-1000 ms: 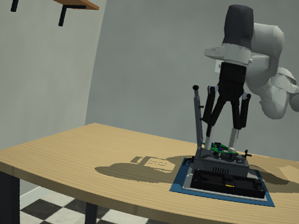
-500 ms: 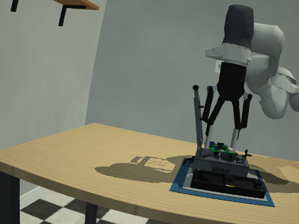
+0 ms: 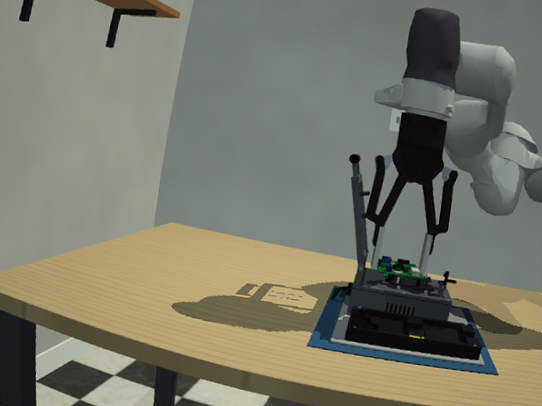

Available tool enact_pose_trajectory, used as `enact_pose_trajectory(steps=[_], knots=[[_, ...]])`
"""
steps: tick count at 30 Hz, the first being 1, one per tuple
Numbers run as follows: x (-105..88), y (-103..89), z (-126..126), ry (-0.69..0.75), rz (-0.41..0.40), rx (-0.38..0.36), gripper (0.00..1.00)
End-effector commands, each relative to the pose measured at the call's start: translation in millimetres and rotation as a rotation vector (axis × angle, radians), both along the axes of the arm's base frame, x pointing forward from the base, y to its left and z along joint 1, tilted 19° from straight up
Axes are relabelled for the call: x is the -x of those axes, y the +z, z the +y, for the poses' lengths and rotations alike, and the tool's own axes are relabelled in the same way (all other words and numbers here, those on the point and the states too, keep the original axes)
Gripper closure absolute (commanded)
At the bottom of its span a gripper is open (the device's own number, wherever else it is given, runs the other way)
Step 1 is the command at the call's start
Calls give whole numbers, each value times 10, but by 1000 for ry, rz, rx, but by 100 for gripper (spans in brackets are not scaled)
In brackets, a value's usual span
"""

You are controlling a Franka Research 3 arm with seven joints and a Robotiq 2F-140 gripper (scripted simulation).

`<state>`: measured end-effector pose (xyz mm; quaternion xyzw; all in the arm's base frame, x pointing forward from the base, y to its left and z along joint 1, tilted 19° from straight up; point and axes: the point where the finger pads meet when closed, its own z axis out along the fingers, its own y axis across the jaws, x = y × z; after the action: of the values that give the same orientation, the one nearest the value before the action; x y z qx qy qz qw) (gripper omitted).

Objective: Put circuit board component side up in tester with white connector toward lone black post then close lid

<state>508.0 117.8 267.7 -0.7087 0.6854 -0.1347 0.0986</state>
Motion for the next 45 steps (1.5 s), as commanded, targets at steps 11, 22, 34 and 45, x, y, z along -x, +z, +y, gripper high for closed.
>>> enact_pose_trajectory(steps=[11,22,34,45], knots=[[4,6,2,-92,-4,-31,54],[4,6,2,-103,-5,-34,54],[4,6,2,-104,-5,-35,54],[4,6,2,-104,-5,-35,54]])
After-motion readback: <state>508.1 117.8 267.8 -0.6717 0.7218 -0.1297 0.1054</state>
